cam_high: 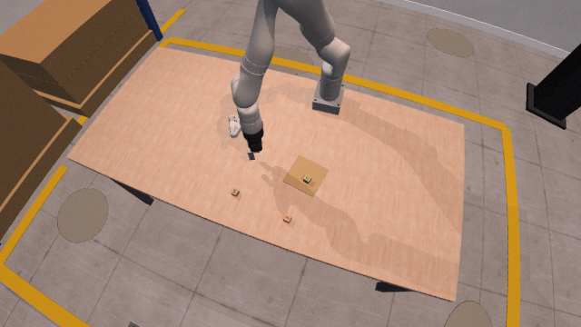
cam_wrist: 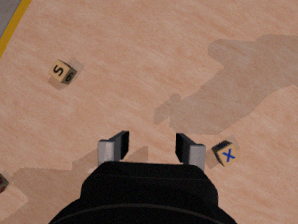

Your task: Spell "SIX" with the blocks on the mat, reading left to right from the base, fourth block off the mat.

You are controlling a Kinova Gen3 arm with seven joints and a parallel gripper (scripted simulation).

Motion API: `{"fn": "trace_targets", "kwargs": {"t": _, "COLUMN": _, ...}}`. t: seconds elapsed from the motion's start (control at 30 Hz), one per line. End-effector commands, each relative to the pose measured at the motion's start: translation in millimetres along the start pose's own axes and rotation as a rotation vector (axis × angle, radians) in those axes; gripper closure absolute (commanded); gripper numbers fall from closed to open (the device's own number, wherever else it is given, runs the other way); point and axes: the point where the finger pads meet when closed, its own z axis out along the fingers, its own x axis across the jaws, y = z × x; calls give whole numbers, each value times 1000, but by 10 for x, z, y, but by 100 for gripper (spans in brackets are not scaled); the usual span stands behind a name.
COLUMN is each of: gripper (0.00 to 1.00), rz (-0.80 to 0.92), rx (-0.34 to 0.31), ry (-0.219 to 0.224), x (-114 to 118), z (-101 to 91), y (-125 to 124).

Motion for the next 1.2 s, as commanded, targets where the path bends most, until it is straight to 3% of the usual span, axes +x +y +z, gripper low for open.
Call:
{"fn": "trace_targets", "kwargs": {"t": 0.0, "gripper": 0, "rz": 51, "rx": 7, "ry": 7, "x": 476, "z": -107, "y": 153}}
{"fn": "trace_targets", "kwargs": {"t": 0.13, "gripper": 0, "rz": 51, "rx": 12, "ry": 14, "x": 813, "z": -135, "y": 390}}
{"fn": "trace_targets", "kwargs": {"t": 0.37, "gripper": 0, "rz": 50, "rx": 16, "ry": 20, "x": 991, "z": -154, "y": 531}}
{"fn": "trace_targets", "kwargs": {"t": 1.17, "gripper": 0, "rz": 50, "rx": 16, "ry": 20, "x": 1004, "z": -156, "y": 542}}
